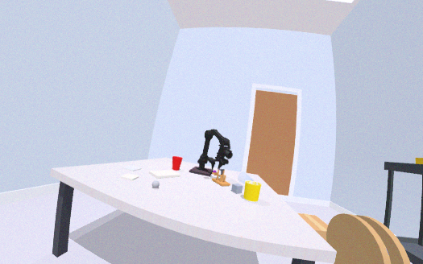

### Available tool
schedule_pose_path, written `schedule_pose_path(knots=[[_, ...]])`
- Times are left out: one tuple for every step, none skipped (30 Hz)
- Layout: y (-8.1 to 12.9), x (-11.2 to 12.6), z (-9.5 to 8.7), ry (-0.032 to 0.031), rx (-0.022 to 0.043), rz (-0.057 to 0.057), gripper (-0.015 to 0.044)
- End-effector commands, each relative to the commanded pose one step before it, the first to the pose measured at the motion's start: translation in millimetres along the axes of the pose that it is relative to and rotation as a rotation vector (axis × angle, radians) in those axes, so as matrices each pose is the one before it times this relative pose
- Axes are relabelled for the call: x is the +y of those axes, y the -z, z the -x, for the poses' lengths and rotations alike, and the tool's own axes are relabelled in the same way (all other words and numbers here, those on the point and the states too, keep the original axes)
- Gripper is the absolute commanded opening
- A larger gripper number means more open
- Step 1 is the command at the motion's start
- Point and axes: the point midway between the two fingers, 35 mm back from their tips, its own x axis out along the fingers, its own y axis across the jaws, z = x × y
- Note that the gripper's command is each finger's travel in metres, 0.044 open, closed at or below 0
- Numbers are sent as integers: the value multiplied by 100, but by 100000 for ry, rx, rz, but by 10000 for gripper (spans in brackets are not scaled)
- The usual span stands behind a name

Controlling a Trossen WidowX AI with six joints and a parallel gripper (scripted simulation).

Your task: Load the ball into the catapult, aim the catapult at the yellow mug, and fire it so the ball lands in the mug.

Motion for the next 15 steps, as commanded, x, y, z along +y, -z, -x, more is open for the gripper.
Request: schedule_pose_path(knots=[[1362, 44, 4854, -1138, -12875, -400, 394], [468, 8, 1365, -324, -3251, -1, 420], [505, 3, 1348, -343, -3227, 3, 440], [426, -1, 1063, -286, -2557, 5, 440], [264, -2, 635, -178, -1531, 4, 440], [89, -1, 212, -60, -510, 1, 440], [0, 0, 0, 0, 0, 0, 440], [-1020, -48, -1640, 810, 2835, 694, 440], [-613, -7, 197, 48, -1698, 4, 440], [-1025, -15, 317, 90, -2828, -1, 440], [-1264, -24, 365, 128, -3468, -15, 440], [-1272, -30, 335, 146, -3469, -29, 440], [-1278, -36, 303, 165, -3466, -42, 440], [-1281, -42, 272, 183, -3464, -56, 440], [-1282, -48, 241, 202, -3461, -69, 440]])
